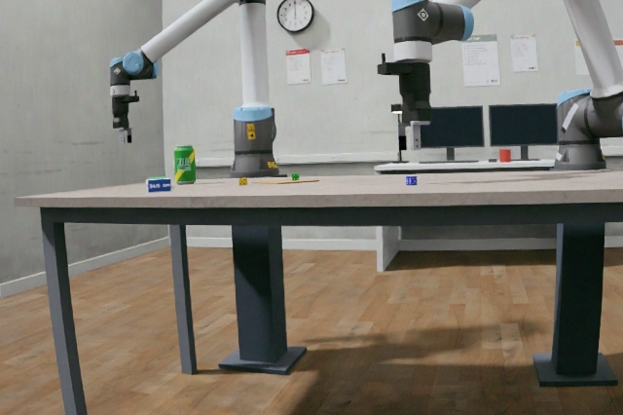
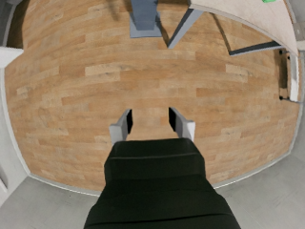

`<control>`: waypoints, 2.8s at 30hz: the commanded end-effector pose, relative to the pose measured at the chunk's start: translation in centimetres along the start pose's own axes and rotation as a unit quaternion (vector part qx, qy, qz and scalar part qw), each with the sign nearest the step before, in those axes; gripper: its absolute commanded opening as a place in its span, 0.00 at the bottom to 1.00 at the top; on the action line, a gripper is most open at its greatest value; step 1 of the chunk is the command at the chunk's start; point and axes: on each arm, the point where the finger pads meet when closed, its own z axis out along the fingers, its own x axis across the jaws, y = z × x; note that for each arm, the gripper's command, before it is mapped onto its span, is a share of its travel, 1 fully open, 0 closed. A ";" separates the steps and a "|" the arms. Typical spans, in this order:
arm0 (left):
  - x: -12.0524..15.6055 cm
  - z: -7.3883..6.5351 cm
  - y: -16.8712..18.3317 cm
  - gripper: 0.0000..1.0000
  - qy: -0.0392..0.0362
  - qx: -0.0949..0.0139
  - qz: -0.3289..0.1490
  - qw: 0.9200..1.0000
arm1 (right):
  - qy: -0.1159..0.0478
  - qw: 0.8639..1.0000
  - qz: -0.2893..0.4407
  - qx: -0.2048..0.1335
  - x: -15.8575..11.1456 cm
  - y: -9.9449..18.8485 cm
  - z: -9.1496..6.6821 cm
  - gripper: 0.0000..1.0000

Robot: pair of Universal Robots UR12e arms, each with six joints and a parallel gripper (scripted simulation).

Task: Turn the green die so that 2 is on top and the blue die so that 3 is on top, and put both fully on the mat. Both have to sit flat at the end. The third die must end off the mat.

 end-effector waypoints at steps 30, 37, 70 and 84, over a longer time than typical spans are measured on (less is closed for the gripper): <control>-0.3 0.1 0.2 0.70 0.000 0.001 -0.073 0.997 | 0.000 1.000 0.000 -0.001 0.0 0.1 -0.1 1.00; -0.3 0.1 0.2 0.70 0.000 0.001 -0.073 0.997 | 0.000 1.000 0.000 -0.001 0.0 0.1 -0.1 1.00; -0.3 2.5 0.2 0.70 0.000 0.001 -0.074 0.997 | 0.000 1.000 0.000 -0.001 0.0 0.1 -0.1 1.00; -0.3 4.5 0.2 0.70 0.000 0.001 -0.074 0.997 | 0.000 1.000 0.000 -0.001 0.0 0.1 -0.1 1.00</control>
